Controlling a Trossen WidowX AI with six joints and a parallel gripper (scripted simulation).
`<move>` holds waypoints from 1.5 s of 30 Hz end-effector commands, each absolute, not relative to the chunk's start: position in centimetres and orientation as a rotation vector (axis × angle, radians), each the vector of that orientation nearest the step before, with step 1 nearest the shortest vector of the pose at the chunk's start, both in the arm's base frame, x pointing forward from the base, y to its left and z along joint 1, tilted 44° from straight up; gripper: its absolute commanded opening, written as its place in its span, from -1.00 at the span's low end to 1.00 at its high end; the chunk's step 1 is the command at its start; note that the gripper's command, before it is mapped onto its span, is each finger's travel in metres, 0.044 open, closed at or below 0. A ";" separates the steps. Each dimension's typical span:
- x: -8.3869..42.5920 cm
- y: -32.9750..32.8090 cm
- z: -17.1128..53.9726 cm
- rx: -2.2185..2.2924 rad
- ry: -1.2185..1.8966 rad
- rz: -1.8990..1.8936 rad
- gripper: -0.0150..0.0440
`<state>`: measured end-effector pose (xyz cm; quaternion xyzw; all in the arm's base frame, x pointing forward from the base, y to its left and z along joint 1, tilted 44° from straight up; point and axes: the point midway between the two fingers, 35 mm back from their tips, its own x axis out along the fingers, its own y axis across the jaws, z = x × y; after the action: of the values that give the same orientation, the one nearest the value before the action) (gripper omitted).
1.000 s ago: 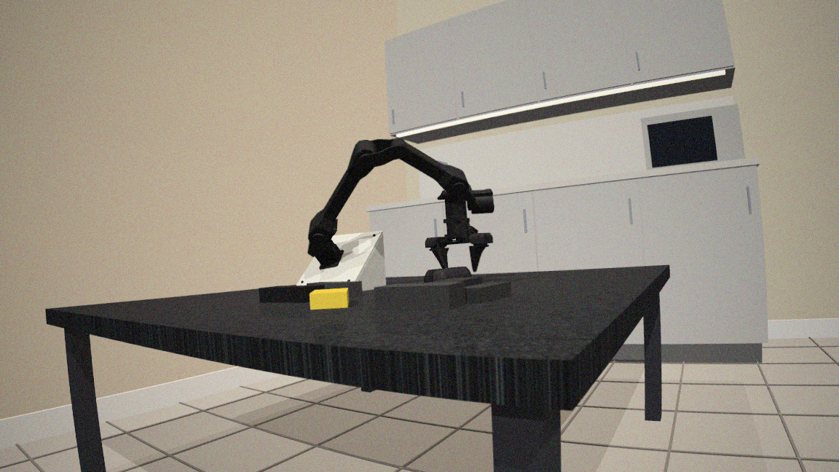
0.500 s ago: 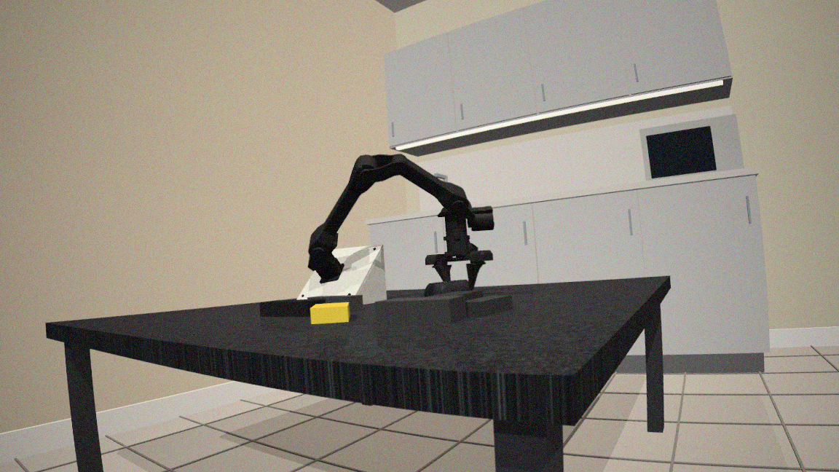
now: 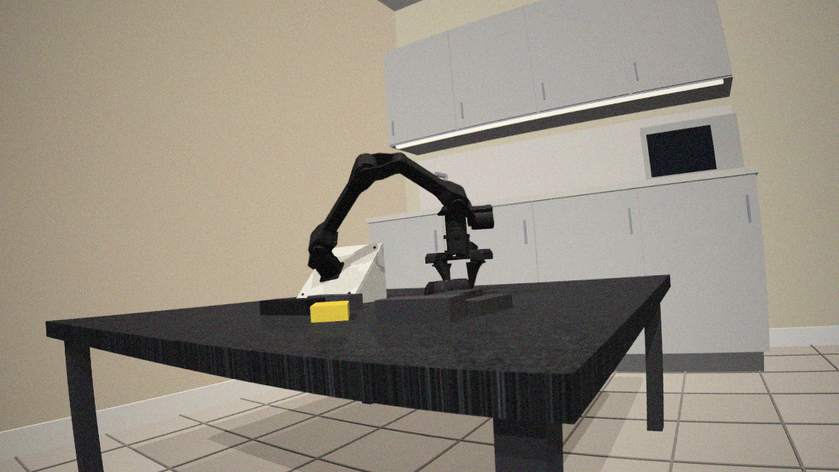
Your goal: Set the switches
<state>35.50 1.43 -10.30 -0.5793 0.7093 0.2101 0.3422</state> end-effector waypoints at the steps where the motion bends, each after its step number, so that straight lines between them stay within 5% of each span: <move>1: 35.5 1.6 -9.9 -1.513 1.846 0.549 0.65; 45: 35.5 2.9 -6.7 -1.512 1.846 0.550 0.65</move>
<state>35.25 2.69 -7.38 -0.5794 0.7114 0.2156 0.3342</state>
